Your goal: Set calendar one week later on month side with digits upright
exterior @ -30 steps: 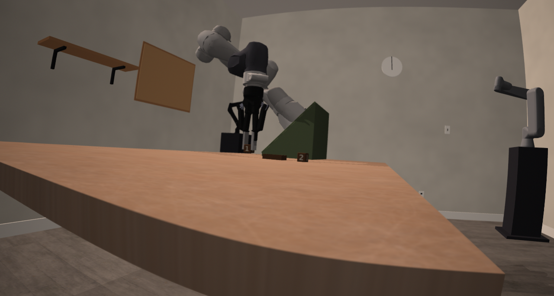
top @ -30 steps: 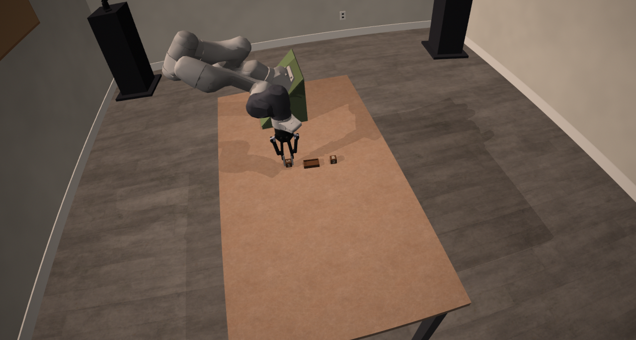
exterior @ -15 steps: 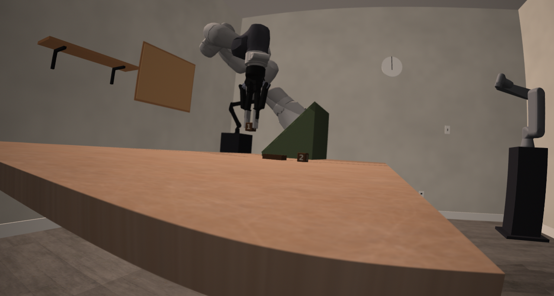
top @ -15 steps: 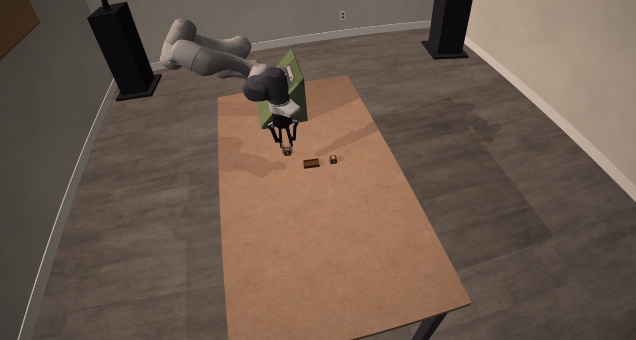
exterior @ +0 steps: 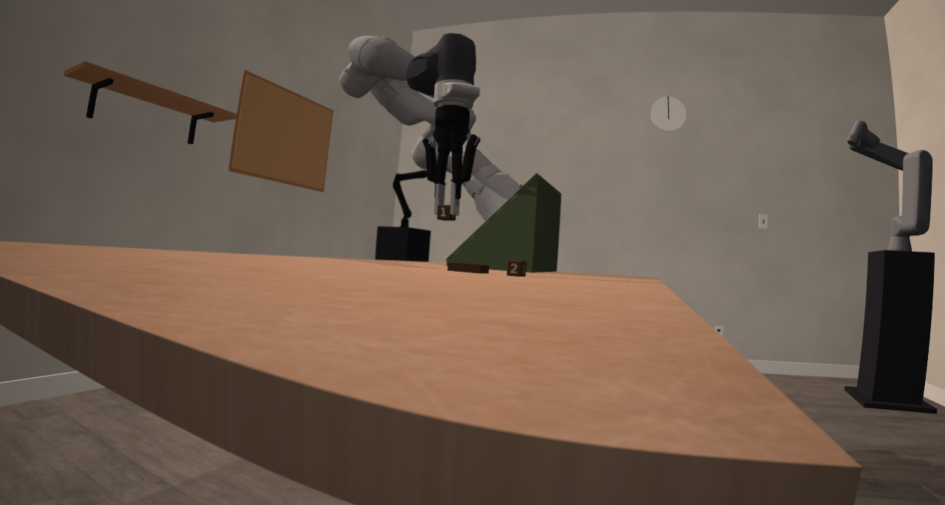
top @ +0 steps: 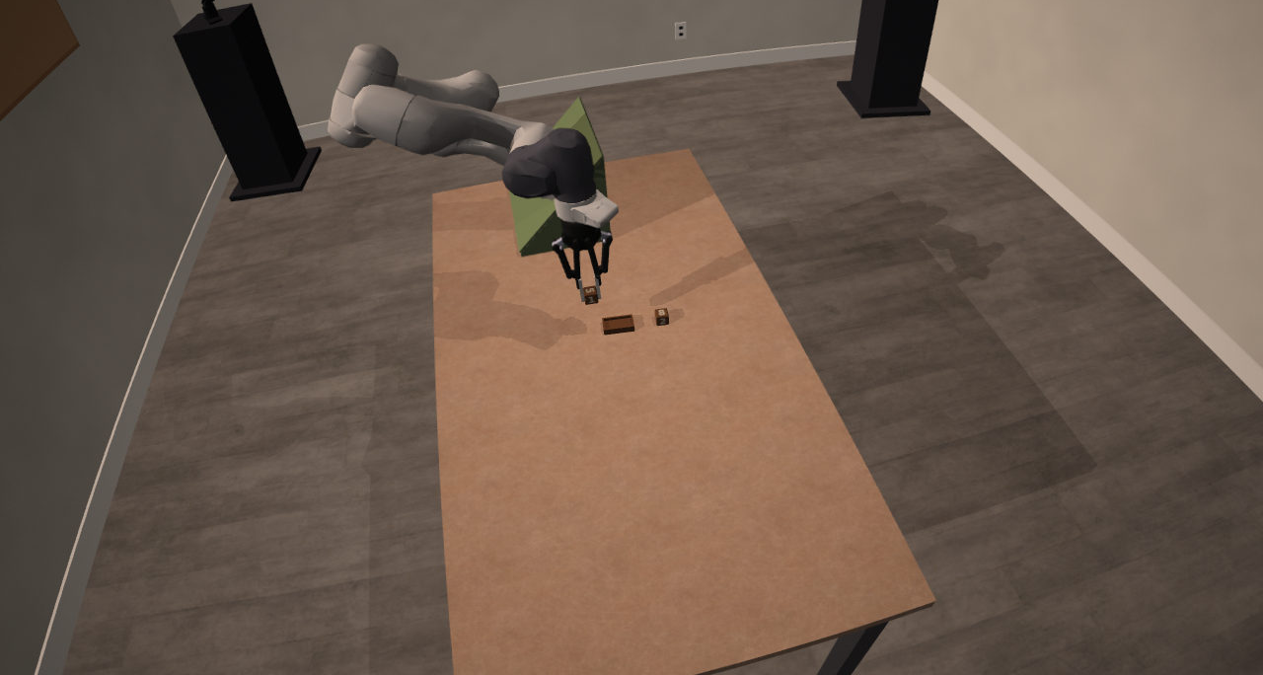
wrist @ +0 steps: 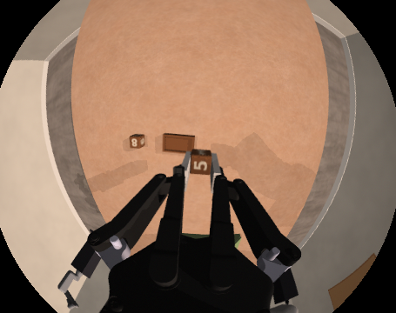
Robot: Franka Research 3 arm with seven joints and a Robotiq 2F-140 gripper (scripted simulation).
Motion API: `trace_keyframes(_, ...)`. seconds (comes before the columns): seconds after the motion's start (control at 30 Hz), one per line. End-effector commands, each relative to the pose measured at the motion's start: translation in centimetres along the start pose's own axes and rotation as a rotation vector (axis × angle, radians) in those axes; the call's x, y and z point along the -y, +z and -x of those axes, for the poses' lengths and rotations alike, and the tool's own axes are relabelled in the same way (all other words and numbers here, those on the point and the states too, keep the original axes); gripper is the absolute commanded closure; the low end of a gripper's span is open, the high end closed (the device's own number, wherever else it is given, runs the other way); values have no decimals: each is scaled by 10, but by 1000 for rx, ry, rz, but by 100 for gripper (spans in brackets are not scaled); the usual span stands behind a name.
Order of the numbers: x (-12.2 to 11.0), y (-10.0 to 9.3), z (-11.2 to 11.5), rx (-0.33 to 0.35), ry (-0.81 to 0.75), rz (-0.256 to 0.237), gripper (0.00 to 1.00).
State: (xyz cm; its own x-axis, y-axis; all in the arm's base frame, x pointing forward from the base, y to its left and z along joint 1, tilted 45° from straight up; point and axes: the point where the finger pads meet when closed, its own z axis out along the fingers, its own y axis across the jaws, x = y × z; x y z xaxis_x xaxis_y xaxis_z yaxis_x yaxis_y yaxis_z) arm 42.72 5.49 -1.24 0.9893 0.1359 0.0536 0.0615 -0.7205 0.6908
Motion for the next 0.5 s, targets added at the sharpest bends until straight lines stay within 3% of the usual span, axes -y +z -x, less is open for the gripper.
trace_keyframes(0.0,55,-2,1,3,26,18,84)
trace_keyframes(0.07,74,-2,3,4,27,22,84)
trace_keyframes(0.47,75,-2,4,4,27,22,84)
